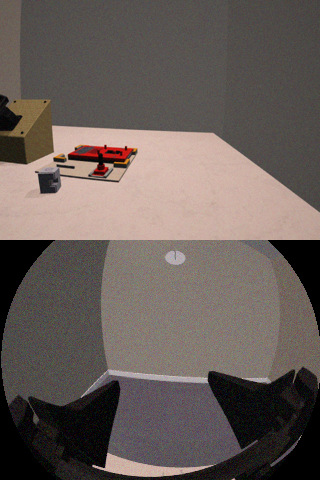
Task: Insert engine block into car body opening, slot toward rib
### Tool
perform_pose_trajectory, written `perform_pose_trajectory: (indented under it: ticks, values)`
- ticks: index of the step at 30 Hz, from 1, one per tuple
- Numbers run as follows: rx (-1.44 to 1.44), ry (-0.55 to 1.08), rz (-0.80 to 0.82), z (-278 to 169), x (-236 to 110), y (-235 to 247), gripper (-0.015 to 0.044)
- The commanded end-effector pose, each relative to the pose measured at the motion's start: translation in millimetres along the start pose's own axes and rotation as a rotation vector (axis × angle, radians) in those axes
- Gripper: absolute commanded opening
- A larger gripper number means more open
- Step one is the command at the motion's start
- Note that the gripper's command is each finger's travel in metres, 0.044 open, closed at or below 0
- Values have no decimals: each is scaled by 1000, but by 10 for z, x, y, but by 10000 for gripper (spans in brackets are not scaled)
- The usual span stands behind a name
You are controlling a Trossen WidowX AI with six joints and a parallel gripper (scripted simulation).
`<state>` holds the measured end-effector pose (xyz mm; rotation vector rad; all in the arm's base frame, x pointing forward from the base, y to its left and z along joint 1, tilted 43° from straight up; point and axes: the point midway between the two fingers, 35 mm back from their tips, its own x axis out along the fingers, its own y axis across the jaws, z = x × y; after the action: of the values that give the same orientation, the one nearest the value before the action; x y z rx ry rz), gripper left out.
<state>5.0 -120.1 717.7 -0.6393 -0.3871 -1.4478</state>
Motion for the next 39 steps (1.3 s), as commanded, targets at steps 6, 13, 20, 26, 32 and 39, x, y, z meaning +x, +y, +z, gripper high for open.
perform_pose_trajectory:
  ticks: [6,13,20,26,32,39]
  values:
    - [17,-24,3,-2,-2,-78,440]
    - [53,-64,4,-33,8,-236,440]
    - [89,-97,-3,-97,38,-390,440]
    - [115,-113,-12,-172,72,-498,440]
    - [147,-125,-16,-246,109,-563,440]
    - [228,-142,4,-289,136,-515,440]
